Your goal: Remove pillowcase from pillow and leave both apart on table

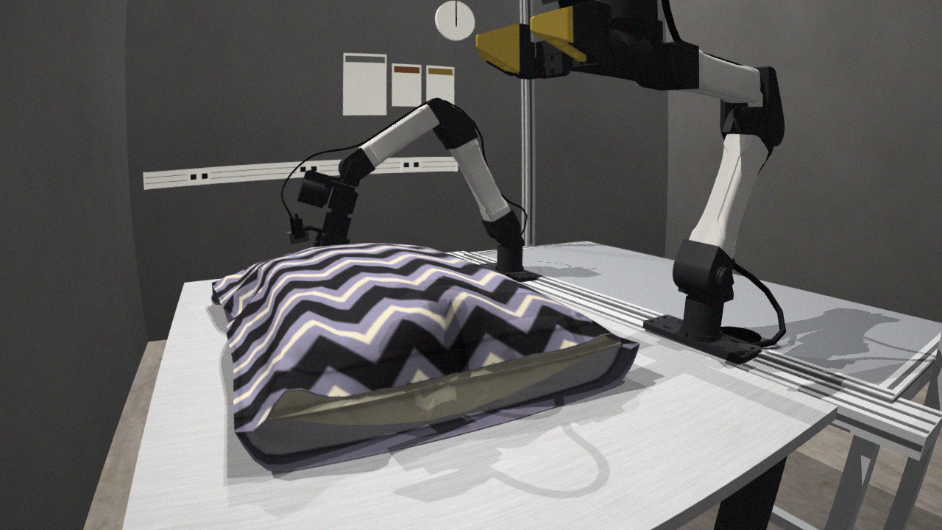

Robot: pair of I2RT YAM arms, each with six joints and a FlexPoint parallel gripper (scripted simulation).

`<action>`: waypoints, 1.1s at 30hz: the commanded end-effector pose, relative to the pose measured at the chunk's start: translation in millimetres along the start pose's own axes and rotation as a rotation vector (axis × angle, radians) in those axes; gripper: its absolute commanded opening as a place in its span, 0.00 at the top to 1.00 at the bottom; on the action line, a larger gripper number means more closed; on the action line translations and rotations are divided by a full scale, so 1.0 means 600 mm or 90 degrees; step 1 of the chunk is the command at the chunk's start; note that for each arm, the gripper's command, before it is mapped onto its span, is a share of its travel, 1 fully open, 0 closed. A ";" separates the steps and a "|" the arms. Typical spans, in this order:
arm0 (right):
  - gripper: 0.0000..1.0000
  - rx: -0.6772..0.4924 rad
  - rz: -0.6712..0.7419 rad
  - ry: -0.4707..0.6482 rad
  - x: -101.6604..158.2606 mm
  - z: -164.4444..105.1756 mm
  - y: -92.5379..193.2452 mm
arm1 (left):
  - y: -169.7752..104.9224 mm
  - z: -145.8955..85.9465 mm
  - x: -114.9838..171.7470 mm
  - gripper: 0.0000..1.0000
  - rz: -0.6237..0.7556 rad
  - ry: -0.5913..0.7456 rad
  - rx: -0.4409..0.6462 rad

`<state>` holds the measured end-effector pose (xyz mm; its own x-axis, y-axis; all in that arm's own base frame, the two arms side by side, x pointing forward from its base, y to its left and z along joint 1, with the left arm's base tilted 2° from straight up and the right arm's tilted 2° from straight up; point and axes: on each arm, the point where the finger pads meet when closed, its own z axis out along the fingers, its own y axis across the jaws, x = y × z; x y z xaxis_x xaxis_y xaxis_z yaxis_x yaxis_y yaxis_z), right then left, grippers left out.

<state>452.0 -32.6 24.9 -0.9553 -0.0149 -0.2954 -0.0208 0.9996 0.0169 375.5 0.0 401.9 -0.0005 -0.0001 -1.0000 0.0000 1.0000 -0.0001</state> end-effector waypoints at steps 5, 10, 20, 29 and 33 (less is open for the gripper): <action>0.40 0.001 -0.004 0.002 -0.005 0.025 -0.004 | -0.008 -0.014 -0.032 0.00 0.005 -0.027 0.007; 0.40 0.001 -0.003 0.017 0.013 0.037 -0.003 | -0.008 -0.014 -0.032 0.00 0.005 -0.027 0.007; 0.40 0.002 -0.002 0.020 0.019 0.043 -0.004 | -0.008 -0.014 -0.032 0.00 0.005 -0.027 0.007; 0.40 0.002 -0.004 0.017 0.016 0.044 -0.003 | -0.008 -0.014 -0.032 0.00 0.005 -0.027 0.007; 0.40 -0.001 -0.004 0.025 0.020 0.043 -0.001 | -0.008 -0.014 -0.032 0.00 0.005 -0.027 0.007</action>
<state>455.3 -33.3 18.4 -0.9509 -0.0161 -0.3092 -0.0215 0.9997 0.0141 375.5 0.0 401.9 -0.0005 -0.0001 -1.0000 0.0000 1.0000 -0.0001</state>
